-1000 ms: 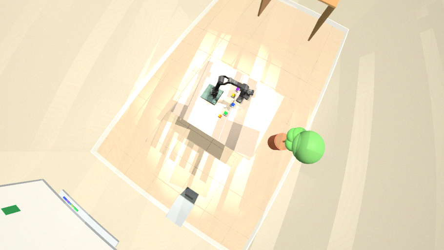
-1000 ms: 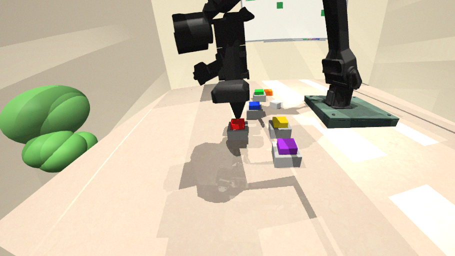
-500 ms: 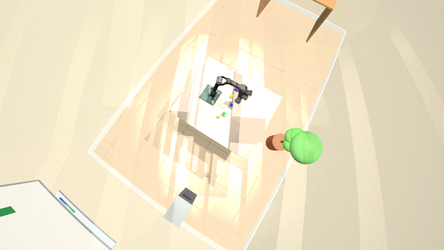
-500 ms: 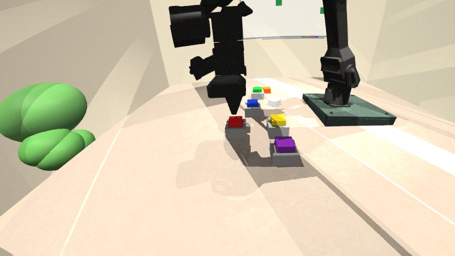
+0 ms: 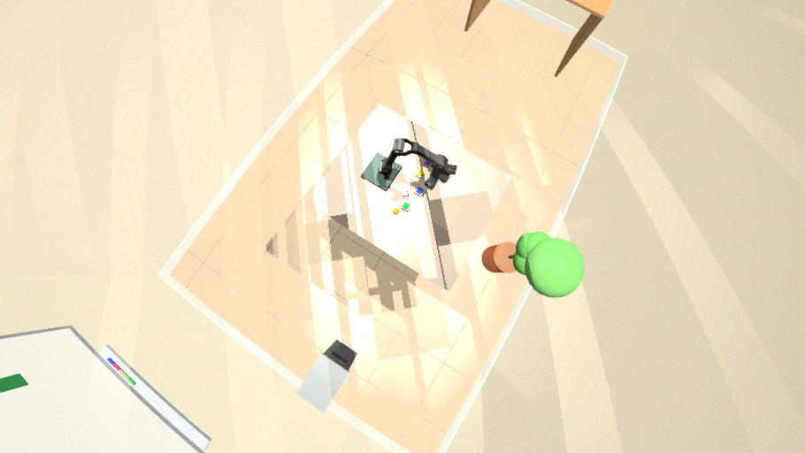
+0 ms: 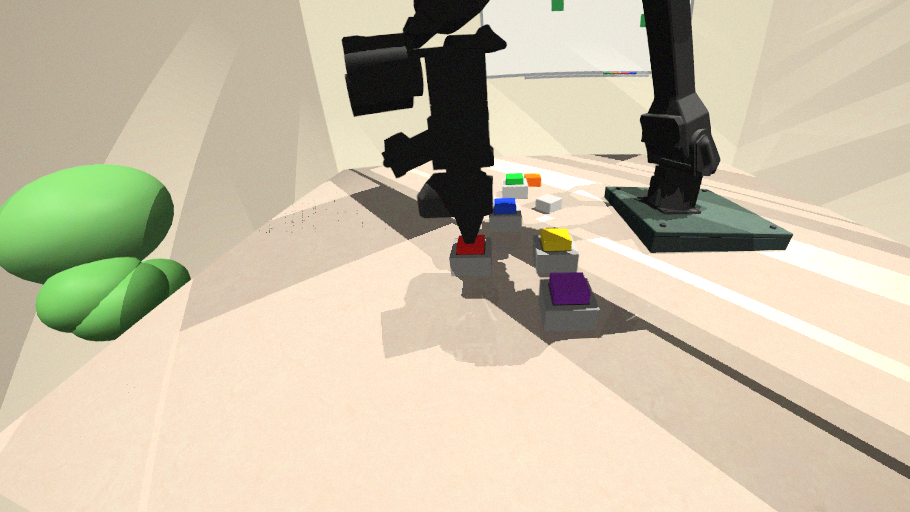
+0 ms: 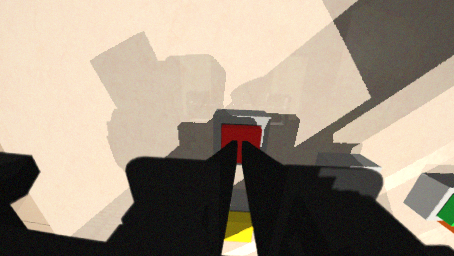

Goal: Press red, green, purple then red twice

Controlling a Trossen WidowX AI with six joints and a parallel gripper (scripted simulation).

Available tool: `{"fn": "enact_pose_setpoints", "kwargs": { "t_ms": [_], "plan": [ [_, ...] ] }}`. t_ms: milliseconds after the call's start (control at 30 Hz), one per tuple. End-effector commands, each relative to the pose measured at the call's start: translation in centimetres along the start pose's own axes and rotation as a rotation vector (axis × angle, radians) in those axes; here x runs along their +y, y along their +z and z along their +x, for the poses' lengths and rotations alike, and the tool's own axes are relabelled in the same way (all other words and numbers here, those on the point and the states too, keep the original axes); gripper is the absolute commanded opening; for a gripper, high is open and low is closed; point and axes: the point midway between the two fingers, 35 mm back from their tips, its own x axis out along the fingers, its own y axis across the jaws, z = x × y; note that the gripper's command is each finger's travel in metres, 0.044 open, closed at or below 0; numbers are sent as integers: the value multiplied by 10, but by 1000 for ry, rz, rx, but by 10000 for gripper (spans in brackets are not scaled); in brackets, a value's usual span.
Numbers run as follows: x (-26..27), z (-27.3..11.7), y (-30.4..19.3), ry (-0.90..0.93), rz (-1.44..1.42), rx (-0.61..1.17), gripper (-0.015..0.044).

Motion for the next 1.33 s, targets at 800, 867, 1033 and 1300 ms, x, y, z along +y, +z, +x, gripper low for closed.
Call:
{"fn": "enact_pose_setpoints", "kwargs": {
  "t_ms": [800, 867, 1033, 1300],
  "plan": [
    [-1, -30, -1, -4, -3, 3, 20],
    [8, -36, -5, -3, -3, 3, 72],
    [69, -79, -49, 3, -4, 7, 204],
    [83, -92, -65, 4, -4, 9, 387]
  ]
}}
